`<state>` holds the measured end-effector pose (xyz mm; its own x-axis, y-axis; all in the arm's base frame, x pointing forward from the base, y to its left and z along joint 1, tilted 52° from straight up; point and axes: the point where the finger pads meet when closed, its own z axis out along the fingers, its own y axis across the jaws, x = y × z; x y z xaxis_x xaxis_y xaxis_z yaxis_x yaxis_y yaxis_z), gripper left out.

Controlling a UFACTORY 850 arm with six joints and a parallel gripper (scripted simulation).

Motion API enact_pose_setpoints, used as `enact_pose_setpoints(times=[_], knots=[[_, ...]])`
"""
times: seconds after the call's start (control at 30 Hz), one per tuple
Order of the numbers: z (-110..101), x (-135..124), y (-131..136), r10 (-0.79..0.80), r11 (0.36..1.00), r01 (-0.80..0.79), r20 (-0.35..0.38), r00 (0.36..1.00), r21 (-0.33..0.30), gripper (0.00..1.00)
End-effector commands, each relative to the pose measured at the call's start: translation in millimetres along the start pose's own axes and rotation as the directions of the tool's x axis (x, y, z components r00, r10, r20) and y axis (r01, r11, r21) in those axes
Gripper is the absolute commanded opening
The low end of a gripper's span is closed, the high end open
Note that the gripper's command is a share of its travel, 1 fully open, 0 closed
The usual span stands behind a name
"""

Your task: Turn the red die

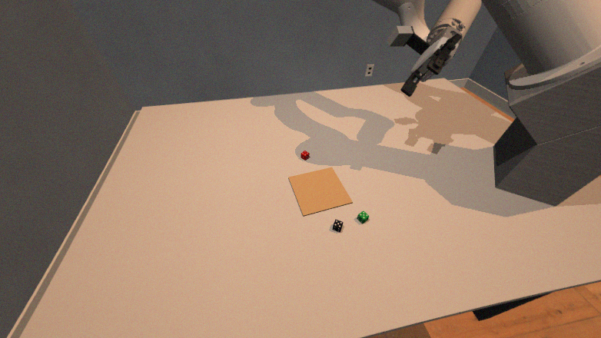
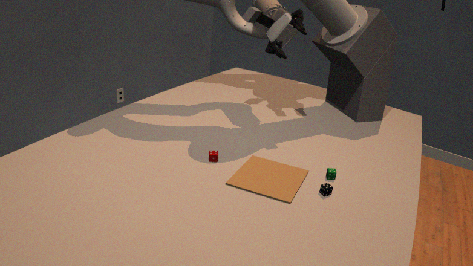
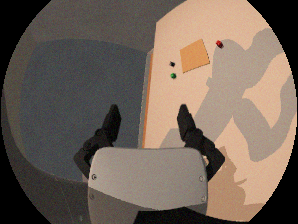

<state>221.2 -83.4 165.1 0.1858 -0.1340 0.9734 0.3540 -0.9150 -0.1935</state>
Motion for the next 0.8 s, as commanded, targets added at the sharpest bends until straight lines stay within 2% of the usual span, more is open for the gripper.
enact_pose_setpoints(times=[0.0, 0.03, 0.07, 0.13, 0.17, 0.23, 0.27, 0.33, 0.37, 0.43, 0.47, 0.73, 0.77], knots=[[18.6, 14.5, 10.9, -0.017, 0.998, 0.020, 0.058, 0.998, -0.067, 1.00], [18.6, 14.5, 10.9, -0.017, 0.998, 0.020, 0.058, 0.998, -0.067, 1.00], [23.8, 19.4, 14.4, -0.024, 0.995, 0.031, 0.080, 0.997, -0.094, 1.00], [23.8, 19.4, 14.4, -0.024, 0.995, 0.031, 0.080, 0.997, -0.094, 1.00], [29.1, 24.0, 18.5, -0.027, 0.992, 0.040, 0.104, 0.994, -0.118, 1.00], [29.1, 24.0, 18.5, -0.027, 0.992, 0.040, 0.104, 0.994, -0.118, 1.00], [34.4, 29.3, 22.2, -0.033, 0.988, 0.051, 0.126, 0.992, -0.145, 1.00], [34.4, 29.3, 22.2, -0.033, 0.988, 0.051, 0.126, 0.992, -0.145, 1.00], [39.6, 35.3, 25.4, -0.039, 0.983, 0.064, 0.144, 0.989, -0.172, 1.00], [39.6, 35.3, 25.4, -0.039, 0.983, 0.064, 0.144, 0.989, -0.172, 1.00], [44.8, 40.9, 28.7, -0.046, 0.977, 0.078, 0.163, 0.986, -0.199, 1.00], [55.4, 49.7, 37.3, -0.051, 0.964, 0.105, 0.215, 0.975, -0.246, 1.00], [60.7, 56.4, 40.6, -0.053, 0.955, 0.117, 0.230, 0.972, -0.273, 1.00]])
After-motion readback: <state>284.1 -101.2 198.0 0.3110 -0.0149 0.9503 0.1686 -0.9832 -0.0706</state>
